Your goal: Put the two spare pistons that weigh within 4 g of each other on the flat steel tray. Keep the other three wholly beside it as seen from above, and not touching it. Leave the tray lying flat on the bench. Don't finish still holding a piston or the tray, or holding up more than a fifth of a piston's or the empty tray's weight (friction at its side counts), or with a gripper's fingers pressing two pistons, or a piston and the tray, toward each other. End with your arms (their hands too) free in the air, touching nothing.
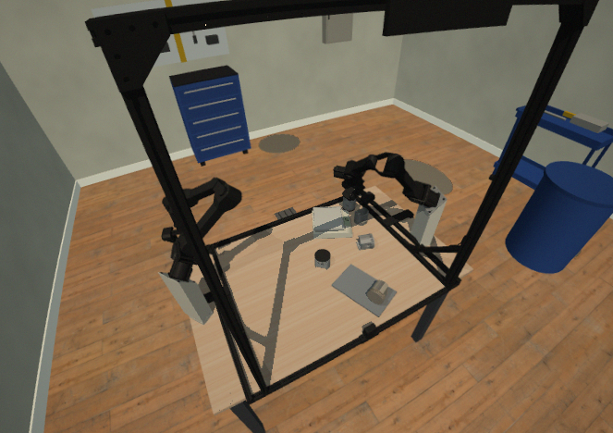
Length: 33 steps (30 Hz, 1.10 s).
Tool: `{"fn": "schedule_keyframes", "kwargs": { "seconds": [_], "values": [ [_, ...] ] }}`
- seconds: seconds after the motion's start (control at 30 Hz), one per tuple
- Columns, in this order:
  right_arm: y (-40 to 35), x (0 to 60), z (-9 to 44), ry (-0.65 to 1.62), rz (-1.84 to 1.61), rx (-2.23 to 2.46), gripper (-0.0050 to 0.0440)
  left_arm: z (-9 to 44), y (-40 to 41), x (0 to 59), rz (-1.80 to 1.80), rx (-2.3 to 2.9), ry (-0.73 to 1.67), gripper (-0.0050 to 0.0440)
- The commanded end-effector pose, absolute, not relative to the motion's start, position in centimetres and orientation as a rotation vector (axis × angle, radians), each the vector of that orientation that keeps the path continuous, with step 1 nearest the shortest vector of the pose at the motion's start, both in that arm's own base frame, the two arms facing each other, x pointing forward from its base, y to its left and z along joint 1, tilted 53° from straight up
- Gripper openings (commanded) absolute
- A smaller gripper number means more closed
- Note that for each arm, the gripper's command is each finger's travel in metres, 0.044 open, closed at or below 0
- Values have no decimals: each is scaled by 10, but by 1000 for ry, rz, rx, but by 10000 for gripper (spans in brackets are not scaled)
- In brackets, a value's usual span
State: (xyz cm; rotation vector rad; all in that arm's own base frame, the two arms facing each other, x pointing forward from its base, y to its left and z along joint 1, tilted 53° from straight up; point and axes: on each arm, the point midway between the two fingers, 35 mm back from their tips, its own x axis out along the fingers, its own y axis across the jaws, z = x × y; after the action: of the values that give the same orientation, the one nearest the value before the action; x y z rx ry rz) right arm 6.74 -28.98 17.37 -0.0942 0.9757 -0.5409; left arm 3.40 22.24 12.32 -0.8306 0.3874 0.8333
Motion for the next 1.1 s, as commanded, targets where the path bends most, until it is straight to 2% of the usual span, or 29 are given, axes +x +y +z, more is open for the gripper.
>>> {"fn": "schedule_keyframes", "kwargs": {
  "seconds": [0.0, 1.07],
  "values": [
    [-293, 71, 165, 984, -537, -77, 378, 123, 222, 34, 832, -830, 386, 440],
    [-316, 101, 136, 986, -537, -72, 378, 123, 222, 34, 832, -830, 386, 440]
  ]
}}
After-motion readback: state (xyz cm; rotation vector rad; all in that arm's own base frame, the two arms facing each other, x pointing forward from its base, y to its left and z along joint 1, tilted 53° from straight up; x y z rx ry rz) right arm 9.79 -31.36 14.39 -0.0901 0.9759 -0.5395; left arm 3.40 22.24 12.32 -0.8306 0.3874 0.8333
